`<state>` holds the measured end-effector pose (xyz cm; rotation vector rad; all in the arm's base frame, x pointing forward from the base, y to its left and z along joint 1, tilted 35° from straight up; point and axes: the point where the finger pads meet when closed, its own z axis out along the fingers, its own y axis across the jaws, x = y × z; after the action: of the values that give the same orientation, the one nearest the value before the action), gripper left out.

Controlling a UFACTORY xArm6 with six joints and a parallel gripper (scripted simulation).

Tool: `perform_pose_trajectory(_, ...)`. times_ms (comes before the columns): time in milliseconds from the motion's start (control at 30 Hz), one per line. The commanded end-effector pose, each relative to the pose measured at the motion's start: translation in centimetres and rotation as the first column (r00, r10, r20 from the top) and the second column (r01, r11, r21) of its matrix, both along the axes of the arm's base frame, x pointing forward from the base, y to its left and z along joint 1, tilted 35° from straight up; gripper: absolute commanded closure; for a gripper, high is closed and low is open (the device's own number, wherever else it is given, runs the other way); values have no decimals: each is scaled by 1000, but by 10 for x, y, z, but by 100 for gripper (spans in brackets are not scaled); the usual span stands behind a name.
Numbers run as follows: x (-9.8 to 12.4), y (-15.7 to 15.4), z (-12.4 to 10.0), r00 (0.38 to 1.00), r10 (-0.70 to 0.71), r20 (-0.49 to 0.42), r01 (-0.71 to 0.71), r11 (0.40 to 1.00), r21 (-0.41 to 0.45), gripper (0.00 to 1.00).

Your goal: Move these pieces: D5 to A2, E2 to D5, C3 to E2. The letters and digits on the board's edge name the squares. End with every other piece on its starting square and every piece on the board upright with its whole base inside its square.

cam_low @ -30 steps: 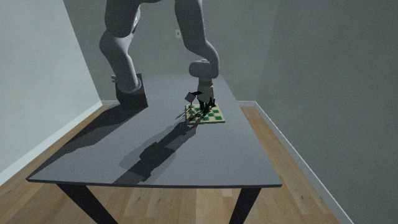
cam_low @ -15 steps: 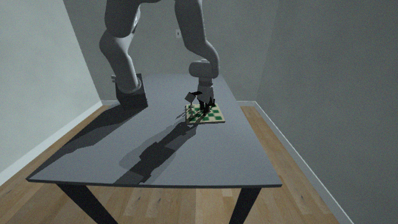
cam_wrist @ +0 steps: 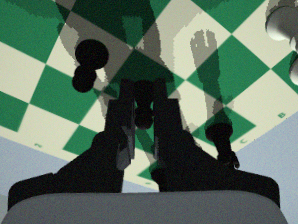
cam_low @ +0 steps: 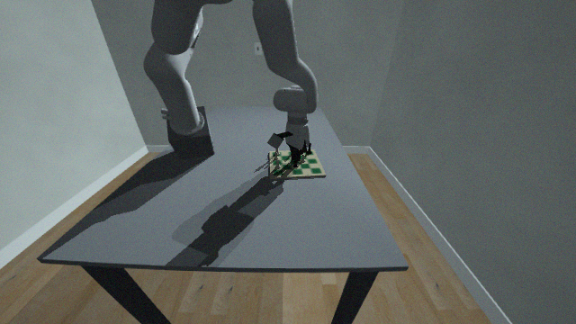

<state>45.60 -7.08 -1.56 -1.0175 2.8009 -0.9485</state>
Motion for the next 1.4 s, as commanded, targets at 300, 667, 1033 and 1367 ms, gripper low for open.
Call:
perform_pose_trajectory(300,1,0,0,1000,0,1,0,1000,0,100)
perform_pose_trajectory(667,1,0,1,1000,0,1,0,1000,0,100)
perform_pose_trajectory(1033,-8,22,34,1000,0,1,0,1000,0,100)
perform_pose_trajectory(1367,-20,53,81,1000,0,1,0,1000,0,100)
